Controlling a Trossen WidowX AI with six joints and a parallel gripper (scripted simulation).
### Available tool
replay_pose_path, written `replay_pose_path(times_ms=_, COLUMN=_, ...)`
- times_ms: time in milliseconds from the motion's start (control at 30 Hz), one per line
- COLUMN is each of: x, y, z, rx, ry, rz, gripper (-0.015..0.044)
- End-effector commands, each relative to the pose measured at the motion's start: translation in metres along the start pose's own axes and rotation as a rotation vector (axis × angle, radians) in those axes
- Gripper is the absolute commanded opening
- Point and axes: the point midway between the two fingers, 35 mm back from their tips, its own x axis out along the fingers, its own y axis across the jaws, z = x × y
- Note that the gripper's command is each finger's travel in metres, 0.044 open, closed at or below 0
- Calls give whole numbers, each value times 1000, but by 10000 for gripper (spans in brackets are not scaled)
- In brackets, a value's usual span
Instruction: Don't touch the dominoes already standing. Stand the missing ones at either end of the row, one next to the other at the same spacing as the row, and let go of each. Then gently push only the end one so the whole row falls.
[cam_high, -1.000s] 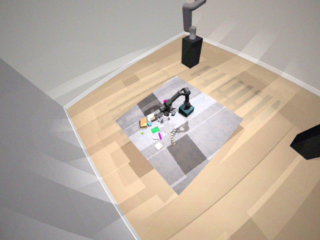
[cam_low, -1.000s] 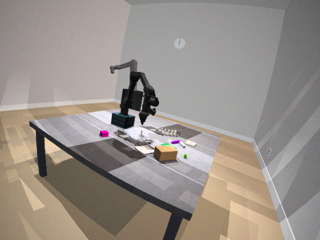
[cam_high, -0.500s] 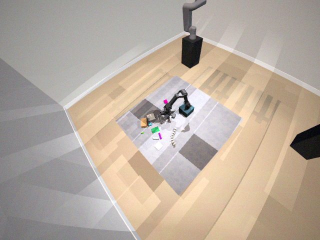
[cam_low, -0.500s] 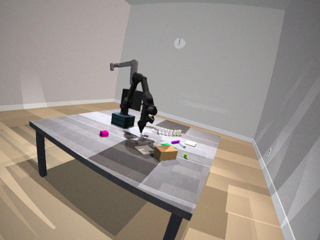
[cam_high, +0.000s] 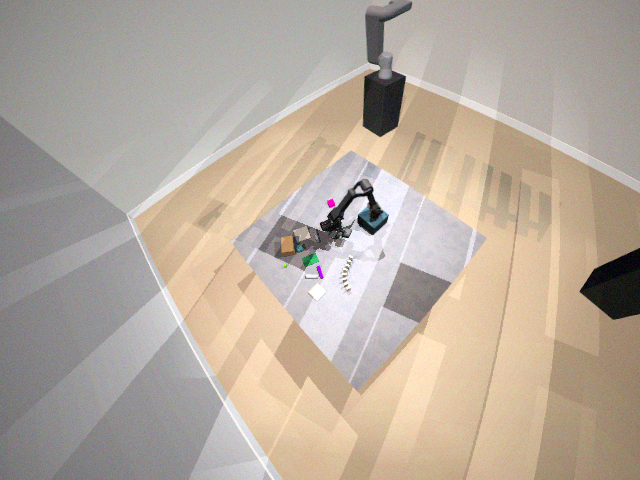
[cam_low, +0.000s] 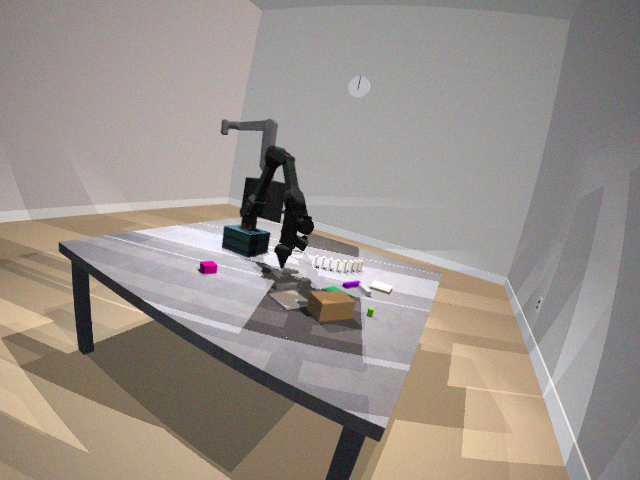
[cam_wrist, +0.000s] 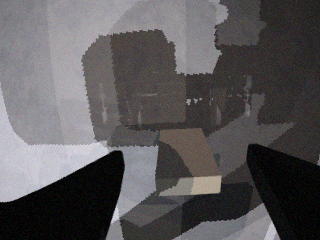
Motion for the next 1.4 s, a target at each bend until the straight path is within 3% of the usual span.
replay_pose_path(times_ms=0, x=1, y=1, z=0, rx=4, ry=-1, rz=4, gripper=230)
replay_pose_path(times_ms=167, x=1, y=1, z=0, rx=4, ry=-1, rz=4, gripper=107)
replay_pose_path(times_ms=500, x=-1, y=1, z=0, rx=4, ry=-1, rz=4, gripper=107)
replay_pose_path(times_ms=800, x=-132, y=-1, z=0, rx=0, ry=1, rz=0, gripper=107)
replay_pose_path(times_ms=1067, x=-135, y=6, z=7, rx=1, ry=0, rz=1, gripper=107)
replay_pose_path(times_ms=1367, x=-137, y=111, z=81, rx=10, ry=-10, rz=13, gripper=107)
